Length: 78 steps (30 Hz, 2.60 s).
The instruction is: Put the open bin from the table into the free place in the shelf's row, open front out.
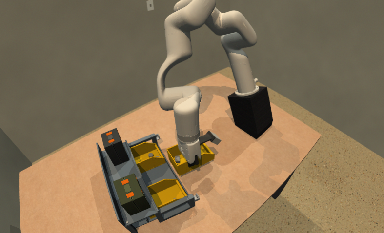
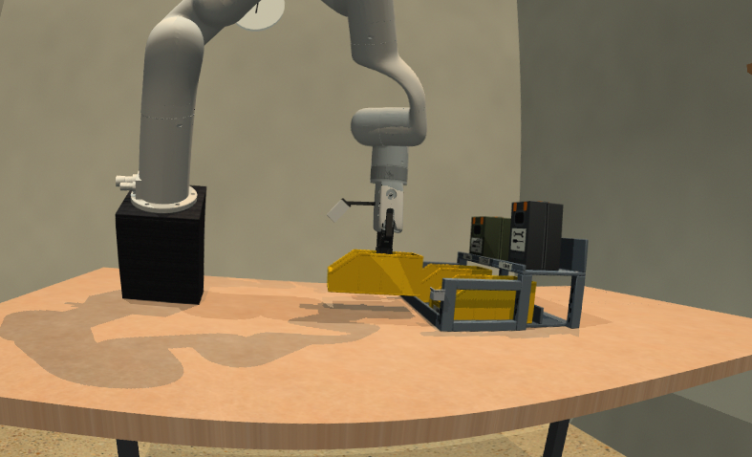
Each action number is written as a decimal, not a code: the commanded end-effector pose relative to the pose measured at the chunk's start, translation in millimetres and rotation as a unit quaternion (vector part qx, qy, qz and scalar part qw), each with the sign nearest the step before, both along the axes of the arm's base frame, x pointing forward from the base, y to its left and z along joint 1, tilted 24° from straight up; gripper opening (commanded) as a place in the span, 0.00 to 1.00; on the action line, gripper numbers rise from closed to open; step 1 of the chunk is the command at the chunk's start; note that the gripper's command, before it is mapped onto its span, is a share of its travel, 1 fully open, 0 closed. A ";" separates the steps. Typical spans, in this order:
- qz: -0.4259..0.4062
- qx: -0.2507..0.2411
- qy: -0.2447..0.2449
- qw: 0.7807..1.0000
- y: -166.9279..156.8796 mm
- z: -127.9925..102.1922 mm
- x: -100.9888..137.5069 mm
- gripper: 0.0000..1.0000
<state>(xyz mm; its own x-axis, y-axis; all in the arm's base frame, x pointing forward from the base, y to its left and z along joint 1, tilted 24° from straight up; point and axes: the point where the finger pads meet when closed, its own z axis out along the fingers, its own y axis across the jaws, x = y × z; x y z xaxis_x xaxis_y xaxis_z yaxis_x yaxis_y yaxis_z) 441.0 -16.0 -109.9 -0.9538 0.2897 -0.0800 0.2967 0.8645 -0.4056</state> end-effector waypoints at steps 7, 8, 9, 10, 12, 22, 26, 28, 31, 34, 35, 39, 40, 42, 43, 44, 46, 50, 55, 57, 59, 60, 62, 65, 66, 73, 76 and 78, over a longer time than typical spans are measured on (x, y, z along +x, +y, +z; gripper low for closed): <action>0.001 0.000 -0.002 1.000 1.0 1.0 -0.2 0.00; 0.001 0.000 -0.002 1.000 1.0 1.0 -0.2 0.00; 0.001 0.000 -0.002 1.000 1.0 1.0 -0.2 0.00; 0.001 0.000 -0.002 1.000 1.0 1.0 -0.2 0.00; 0.001 0.000 -0.002 1.000 1.0 1.0 -0.2 0.00; 0.001 0.000 -0.002 1.000 -0.9 -7.1 -5.7 0.00; 0.001 0.000 -0.002 1.000 -0.9 -7.1 -5.7 0.00; 0.001 0.000 -0.002 1.000 -0.9 -7.1 -5.7 0.00; 0.001 0.000 -0.002 1.000 -1.2 -8.6 -6.6 0.00; 0.001 0.000 -0.002 1.000 -2.4 -13.4 -9.9 0.00; 0.001 0.000 -0.002 1.000 -2.7 -15.0 -11.0 0.00; 0.001 0.000 -0.002 1.000 -2.7 -15.0 -11.0 0.00; 0.001 0.000 -0.002 1.000 -2.7 -15.0 -11.0 0.00; 0.001 0.000 -0.002 1.000 -2.7 -15.0 -11.0 0.00; 0.001 0.000 -0.002 1.000 -2.7 -15.0 -11.0 0.00; 0.001 0.000 -0.002 1.000 -2.7 -15.0 -11.0 0.00; 0.001 0.000 -0.002 1.000 -2.7 -15.0 -11.0 0.00; 0.001 0.000 -0.002 1.000 -3.8 -19.7 -14.2 0.00; 0.001 0.000 -0.002 1.000 -4.6 -22.9 -16.5 0.00; 0.001 0.000 -0.002 1.000 -4.6 -22.9 -16.5 0.00; 0.001 0.000 -0.002 1.000 -4.6 -22.9 -16.5 0.00; 0.001 0.000 -0.002 1.000 -4.6 -22.9 -16.5 0.00; 0.001 0.000 -0.002 1.000 -4.6 -22.9 -16.5 0.00; 0.001 0.000 -0.002 1.000 -5.1 -25.2 -17.9 0.00; 0.001 0.000 -0.002 1.000 -5.7 -27.6 -19.7 0.00; 0.001 0.000 -0.002 1.000 -7.5 -34.7 -24.8 0.00; 0.001 0.000 -0.002 1.000 -7.5 -34.7 -24.8 0.00; 0.001 0.000 -0.002 1.000 -7.5 -34.7 -24.8 0.00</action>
<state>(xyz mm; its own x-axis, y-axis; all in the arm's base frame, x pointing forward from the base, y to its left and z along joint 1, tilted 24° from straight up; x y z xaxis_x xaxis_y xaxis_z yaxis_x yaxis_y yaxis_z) 415.6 -23.6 -144.6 -0.9538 0.2892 -0.0818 0.2969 0.8648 -0.4048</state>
